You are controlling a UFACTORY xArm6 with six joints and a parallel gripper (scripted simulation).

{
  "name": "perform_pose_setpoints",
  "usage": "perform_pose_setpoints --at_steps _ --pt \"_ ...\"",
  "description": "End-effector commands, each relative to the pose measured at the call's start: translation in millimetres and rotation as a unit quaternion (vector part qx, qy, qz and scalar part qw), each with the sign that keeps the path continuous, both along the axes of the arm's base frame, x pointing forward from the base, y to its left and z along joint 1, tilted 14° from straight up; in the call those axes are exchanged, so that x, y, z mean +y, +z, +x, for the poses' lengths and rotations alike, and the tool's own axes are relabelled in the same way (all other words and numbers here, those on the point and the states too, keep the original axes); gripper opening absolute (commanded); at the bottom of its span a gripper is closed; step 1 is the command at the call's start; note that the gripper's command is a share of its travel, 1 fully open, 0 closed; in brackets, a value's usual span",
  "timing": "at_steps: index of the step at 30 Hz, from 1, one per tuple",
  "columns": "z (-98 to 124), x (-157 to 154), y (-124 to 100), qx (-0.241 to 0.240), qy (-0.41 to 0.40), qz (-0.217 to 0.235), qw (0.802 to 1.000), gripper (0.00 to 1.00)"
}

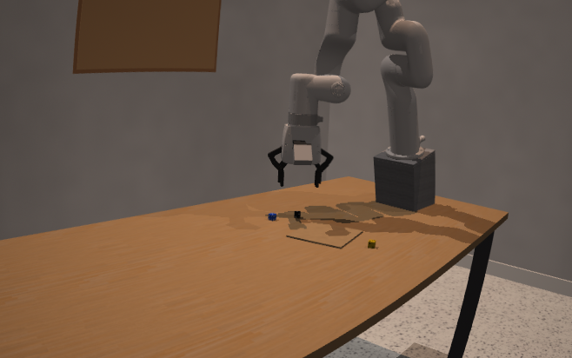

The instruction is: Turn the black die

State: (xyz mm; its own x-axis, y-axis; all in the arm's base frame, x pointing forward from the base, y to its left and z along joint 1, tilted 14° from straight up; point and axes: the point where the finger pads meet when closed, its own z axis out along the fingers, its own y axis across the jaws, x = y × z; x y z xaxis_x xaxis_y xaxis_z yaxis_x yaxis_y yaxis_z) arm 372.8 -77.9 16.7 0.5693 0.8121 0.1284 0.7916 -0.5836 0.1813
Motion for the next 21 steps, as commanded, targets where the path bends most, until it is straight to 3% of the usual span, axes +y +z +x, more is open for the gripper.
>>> perform_pose_setpoints --at_steps 1,2,21 --pt "1.1 -0.3 0.7 -0.008 0.006 0.010 1.000 1.00" --pt "1.1 -0.3 0.7 -0.008 0.006 0.010 1.000 0.31" --pt "1.1 -0.3 0.7 -0.008 0.006 0.010 1.000 0.31"
